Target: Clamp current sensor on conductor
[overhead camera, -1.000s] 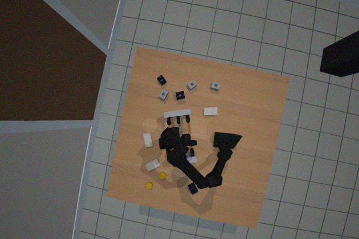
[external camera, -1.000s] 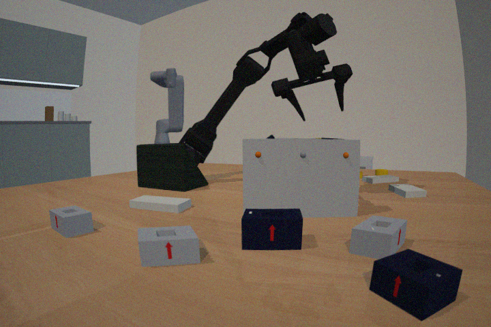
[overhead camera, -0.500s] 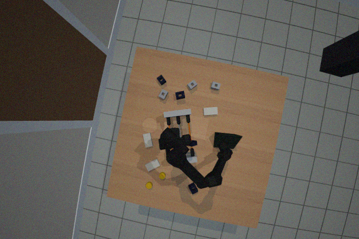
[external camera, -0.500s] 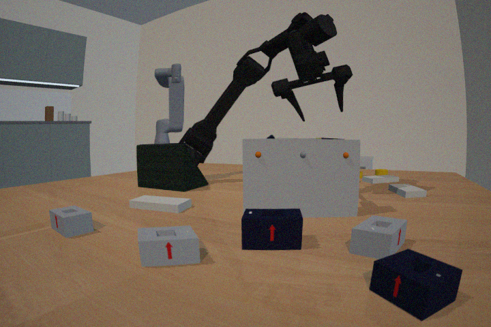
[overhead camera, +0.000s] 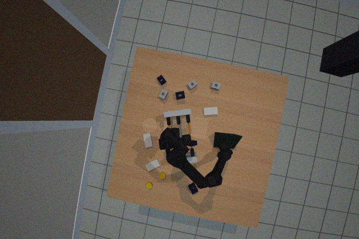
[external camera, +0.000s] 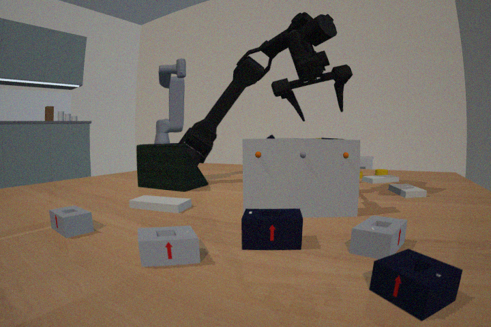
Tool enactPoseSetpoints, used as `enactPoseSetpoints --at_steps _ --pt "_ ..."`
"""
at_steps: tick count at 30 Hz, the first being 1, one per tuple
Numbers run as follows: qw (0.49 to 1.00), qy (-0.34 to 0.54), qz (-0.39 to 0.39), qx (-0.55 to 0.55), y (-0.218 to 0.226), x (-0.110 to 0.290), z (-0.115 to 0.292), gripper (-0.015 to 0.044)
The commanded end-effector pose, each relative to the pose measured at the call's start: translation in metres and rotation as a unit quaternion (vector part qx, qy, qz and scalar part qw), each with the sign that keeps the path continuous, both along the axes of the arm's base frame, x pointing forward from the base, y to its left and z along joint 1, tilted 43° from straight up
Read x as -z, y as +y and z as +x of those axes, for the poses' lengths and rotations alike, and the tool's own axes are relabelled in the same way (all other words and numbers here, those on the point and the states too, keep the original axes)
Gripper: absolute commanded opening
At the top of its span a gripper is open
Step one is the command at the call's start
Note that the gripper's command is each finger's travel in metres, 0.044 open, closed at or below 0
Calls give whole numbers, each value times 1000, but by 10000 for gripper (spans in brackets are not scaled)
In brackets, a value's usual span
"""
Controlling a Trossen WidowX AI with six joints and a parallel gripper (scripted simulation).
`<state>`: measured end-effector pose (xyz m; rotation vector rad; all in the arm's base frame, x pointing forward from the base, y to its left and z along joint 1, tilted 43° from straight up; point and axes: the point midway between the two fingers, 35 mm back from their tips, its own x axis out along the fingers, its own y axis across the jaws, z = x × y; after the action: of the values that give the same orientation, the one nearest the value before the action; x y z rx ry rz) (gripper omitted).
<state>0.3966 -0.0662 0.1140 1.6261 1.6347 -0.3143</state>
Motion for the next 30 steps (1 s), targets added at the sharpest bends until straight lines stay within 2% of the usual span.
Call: enactPoseSetpoints --at_steps 1,14,22,30 --pt "1000 -2 2 0 0 -1 0 440" --pt "1000 -11 -13 -7 2 -3 -2 440" --pt "972 -147 -167 -82 21 -34 -34 440" --pt "898 -277 -317 -127 33 -56 -71 440"
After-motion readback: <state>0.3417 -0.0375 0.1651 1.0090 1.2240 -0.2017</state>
